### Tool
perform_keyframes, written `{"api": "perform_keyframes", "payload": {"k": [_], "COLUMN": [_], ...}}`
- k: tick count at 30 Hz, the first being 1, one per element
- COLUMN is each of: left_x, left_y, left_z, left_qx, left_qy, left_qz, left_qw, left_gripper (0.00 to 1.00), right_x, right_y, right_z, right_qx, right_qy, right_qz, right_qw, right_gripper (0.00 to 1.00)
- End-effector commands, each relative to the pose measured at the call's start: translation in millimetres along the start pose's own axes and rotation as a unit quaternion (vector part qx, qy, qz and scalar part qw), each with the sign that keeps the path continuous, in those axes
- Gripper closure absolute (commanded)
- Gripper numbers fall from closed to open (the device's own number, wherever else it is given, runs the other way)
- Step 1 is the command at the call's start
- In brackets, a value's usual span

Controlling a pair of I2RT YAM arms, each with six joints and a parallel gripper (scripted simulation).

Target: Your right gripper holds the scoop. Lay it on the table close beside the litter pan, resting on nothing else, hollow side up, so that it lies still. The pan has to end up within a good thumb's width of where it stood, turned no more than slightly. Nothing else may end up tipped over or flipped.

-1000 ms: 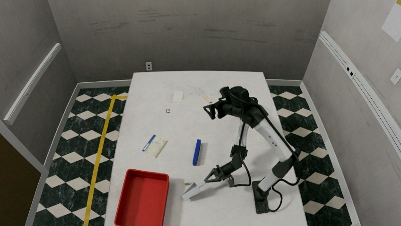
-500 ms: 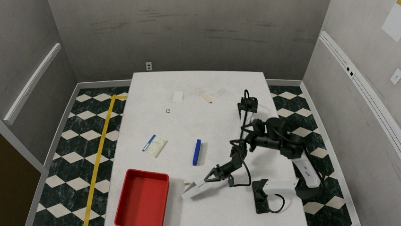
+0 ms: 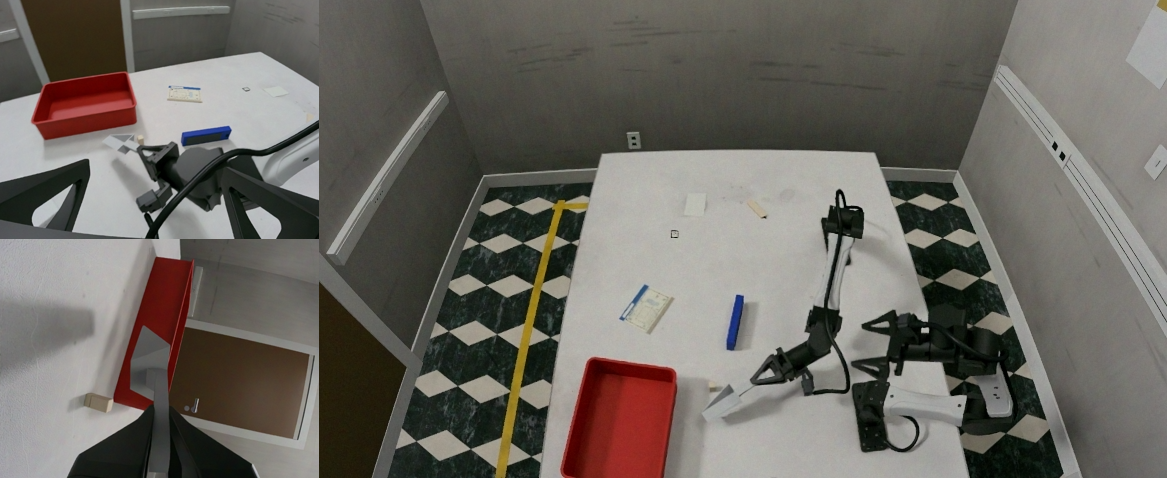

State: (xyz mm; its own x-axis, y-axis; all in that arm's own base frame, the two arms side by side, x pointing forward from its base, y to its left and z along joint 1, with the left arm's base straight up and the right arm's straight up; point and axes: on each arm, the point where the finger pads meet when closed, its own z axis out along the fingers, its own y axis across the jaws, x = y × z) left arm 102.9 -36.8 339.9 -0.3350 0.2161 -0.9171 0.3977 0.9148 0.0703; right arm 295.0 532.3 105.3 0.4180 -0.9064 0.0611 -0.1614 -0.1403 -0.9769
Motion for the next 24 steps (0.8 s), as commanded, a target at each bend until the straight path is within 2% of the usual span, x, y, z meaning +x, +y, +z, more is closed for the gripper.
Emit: {"api": "perform_keyframes", "payload": {"k": [1,5,10,21,22,24], "left_x": [61.9,88.4,96.1,92.1,92.0,92.0], "left_y": [-2.7,-3.7,-4.0,-3.4,-3.4,-3.4], "left_z": [-16.4,-21.6,-22.7,-25.7,-26.2,-26.2], "left_qx": [-0.030,-0.053,-0.061,-0.066,-0.067,-0.067], "left_qy": [0.040,0.039,0.036,0.020,0.019,0.019], "left_qz": [-0.004,-0.014,-0.018,-0.018,-0.018,-0.018], "left_qw": [0.999,0.998,0.997,0.997,0.997,0.997], "left_gripper": [0.00,0.00,0.00,0.00,0.00,0.00], "right_x": [2.0,2.0,2.0,2.0,5.1,5.1], "right_y": [-22.7,-22.7,-22.7,-22.7,-49.2,-49.2], "right_z": [-0.8,-0.8,-0.8,-0.8,-2.7,-2.7], "right_qx": [0.026,0.026,0.026,0.026,0.041,0.041], "right_qy": [0.004,0.004,0.004,0.004,0.004,0.004], "right_qz": [0.024,0.024,0.024,0.024,0.037,0.037], "right_qw": [0.999,0.999,0.999,0.999,0.998,0.998], "right_gripper": [0.97,0.97,0.97,0.97,0.97,0.97]}}
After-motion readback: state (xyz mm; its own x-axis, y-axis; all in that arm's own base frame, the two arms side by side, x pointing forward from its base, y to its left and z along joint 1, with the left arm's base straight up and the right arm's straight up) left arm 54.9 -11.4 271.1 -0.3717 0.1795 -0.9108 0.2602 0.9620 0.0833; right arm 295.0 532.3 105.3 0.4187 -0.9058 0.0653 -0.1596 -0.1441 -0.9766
